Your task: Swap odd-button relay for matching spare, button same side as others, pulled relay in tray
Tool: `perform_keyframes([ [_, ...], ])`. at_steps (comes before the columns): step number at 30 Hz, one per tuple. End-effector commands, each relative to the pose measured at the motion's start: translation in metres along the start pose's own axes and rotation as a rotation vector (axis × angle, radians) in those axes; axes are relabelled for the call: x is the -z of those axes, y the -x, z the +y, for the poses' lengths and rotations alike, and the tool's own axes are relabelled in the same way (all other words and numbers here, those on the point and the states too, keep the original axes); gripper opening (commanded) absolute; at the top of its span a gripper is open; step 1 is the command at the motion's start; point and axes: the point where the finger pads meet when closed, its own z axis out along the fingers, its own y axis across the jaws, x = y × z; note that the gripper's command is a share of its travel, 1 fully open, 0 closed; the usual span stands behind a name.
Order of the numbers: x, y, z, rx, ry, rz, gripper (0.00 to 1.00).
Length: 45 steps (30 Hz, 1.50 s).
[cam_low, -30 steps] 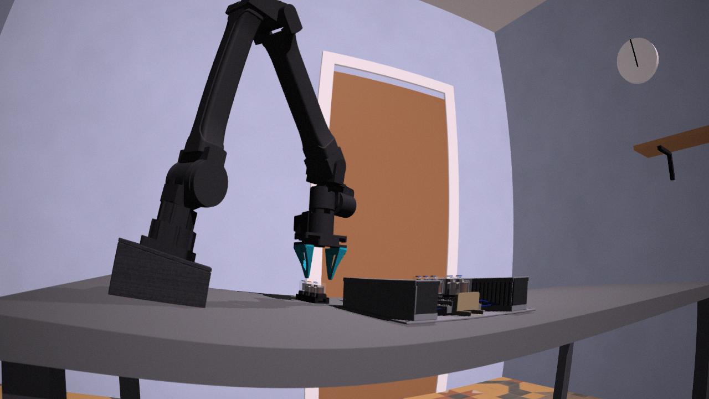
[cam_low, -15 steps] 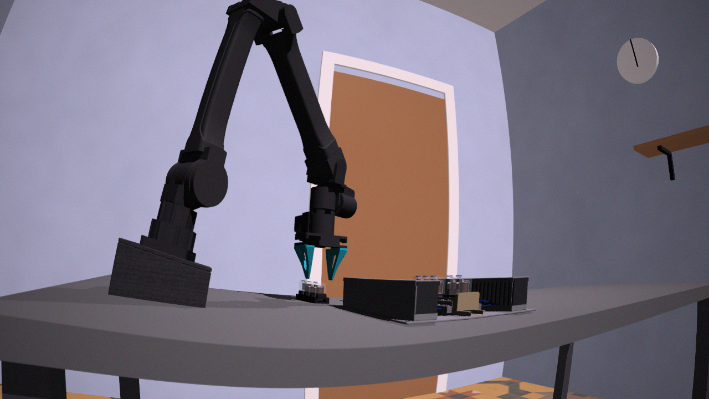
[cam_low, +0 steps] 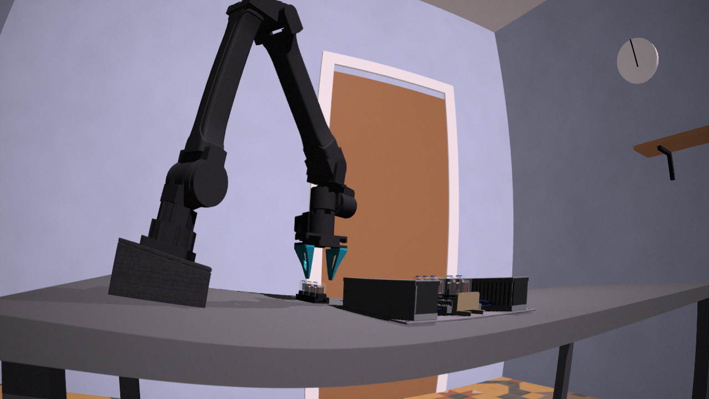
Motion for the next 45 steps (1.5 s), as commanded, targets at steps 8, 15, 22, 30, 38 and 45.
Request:
perform_keyframes([
  [8,0.0029,0.0021,-0.0101,-0.004,-0.023,-0.017,0.59],
  [15,0.0025,0.0006,-0.0076,-0.004,-0.023,-0.017,0.59],
  [22,0.0077,0.0023,-0.0134,-0.006,-0.038,-0.024,0.59],
  [30,0.0095,0.0029,-0.0154,-0.006,-0.044,-0.026,0.59],
  [38,0.0101,0.0031,-0.0160,-0.007,-0.045,-0.027,0.59],
  [45,0.0103,0.0032,-0.0162,-0.007,-0.046,-0.027,0.59],
])
